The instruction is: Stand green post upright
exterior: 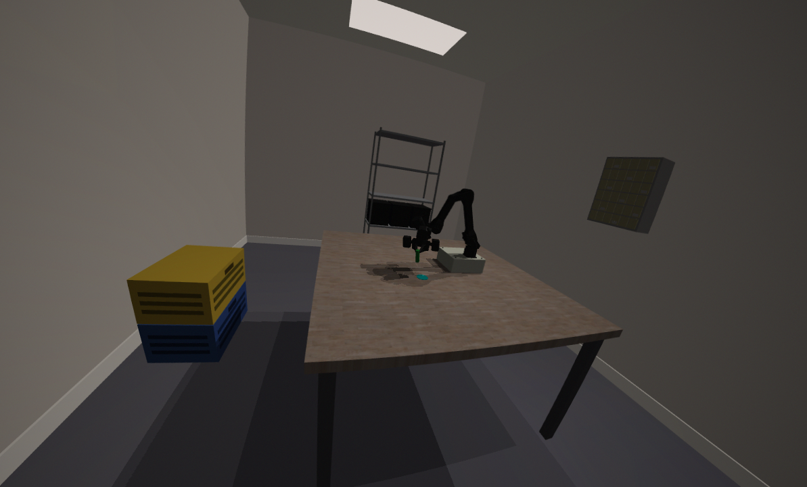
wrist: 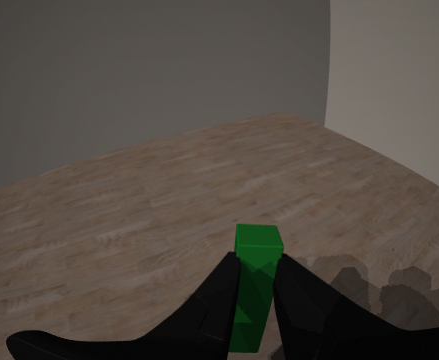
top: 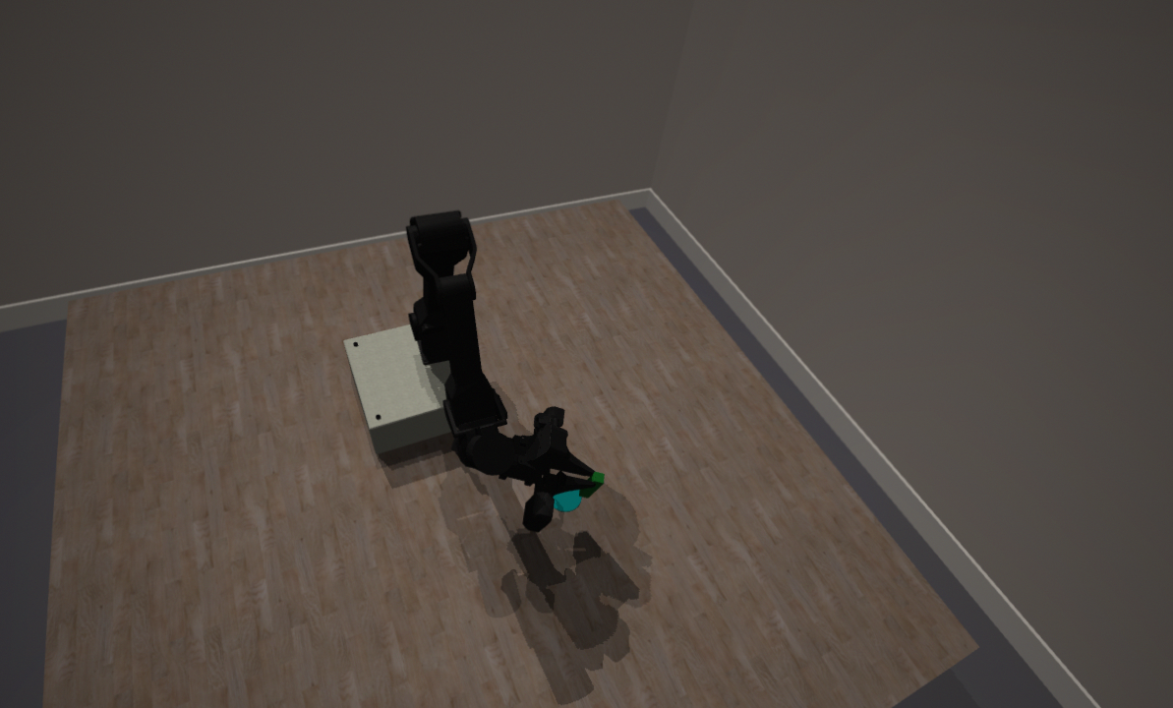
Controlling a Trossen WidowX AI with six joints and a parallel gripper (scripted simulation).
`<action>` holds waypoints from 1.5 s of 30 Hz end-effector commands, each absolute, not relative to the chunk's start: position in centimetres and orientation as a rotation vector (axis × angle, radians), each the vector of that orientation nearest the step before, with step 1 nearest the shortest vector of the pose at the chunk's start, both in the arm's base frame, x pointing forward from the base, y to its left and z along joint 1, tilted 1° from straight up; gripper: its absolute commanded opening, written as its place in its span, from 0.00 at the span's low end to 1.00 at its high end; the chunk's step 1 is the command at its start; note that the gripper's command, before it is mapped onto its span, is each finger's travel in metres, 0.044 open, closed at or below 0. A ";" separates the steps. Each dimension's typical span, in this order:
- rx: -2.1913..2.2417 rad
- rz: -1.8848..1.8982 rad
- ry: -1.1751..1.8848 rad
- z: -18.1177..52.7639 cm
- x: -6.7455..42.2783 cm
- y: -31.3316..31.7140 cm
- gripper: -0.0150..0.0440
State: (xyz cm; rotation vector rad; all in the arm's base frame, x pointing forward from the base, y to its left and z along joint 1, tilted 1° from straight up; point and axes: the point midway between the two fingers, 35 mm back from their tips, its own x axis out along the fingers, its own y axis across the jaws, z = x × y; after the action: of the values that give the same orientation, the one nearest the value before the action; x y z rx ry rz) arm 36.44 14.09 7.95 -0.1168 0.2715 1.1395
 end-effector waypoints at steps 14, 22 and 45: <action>-0.094 1.179 0.189 8.5 34.9 13.4 0.29; -0.089 1.198 0.151 8.8 34.1 13.0 0.29; -0.088 1.257 0.049 9.4 31.4 12.1 0.29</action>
State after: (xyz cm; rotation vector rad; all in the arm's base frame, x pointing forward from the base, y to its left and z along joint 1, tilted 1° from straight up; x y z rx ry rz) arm 31.90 12.26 9.36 -0.0919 0.0593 1.2478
